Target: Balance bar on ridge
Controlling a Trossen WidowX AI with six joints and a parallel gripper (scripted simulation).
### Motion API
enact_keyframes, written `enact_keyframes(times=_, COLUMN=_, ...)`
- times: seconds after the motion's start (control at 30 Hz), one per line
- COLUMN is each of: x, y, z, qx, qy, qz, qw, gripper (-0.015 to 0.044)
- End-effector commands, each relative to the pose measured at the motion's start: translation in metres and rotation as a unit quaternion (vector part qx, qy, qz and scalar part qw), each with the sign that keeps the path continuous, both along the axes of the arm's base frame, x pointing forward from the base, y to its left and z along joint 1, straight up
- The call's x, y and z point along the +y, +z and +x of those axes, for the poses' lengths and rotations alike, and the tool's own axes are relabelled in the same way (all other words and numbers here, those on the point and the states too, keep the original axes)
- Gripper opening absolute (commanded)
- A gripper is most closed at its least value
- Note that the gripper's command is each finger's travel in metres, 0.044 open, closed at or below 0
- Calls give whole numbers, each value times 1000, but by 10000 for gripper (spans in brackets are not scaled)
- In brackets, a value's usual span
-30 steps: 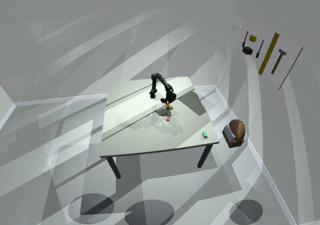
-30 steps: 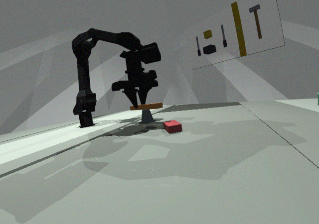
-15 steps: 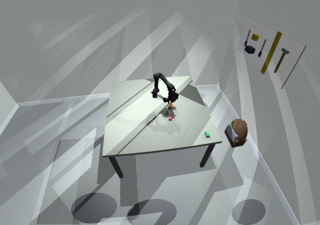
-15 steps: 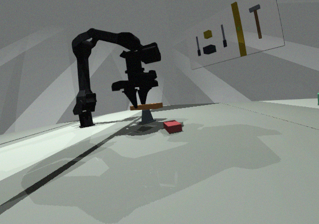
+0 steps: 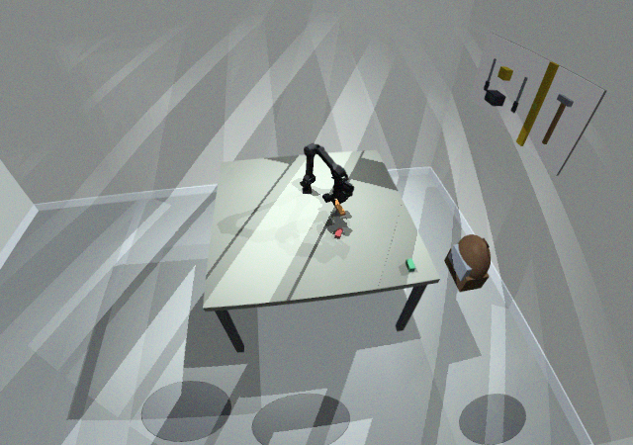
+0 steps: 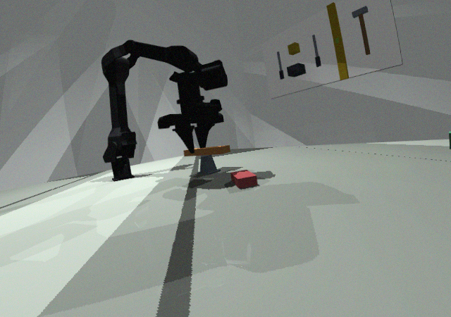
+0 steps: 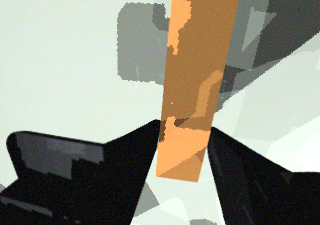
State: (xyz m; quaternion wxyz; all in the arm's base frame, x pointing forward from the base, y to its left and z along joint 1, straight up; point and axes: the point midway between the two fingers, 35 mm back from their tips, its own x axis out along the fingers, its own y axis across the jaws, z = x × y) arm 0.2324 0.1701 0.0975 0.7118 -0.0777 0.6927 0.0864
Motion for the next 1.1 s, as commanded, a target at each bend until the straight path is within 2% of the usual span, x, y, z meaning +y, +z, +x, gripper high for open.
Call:
enact_keyframes(times=0.0, x=0, y=0, z=0, qx=0, qy=0, qz=0, qw=1000, gripper=172)
enact_keyframes(times=0.7, x=0, y=0, z=0, qx=0, qy=0, qz=0, qw=1000, gripper=185)
enact_keyframes(times=1.0, x=0, y=0, z=0, qx=0, qy=0, qz=0, qw=1000, gripper=421)
enact_keyframes(times=1.07, x=0, y=0, z=0, qx=0, qy=0, qz=0, qw=1000, gripper=440)
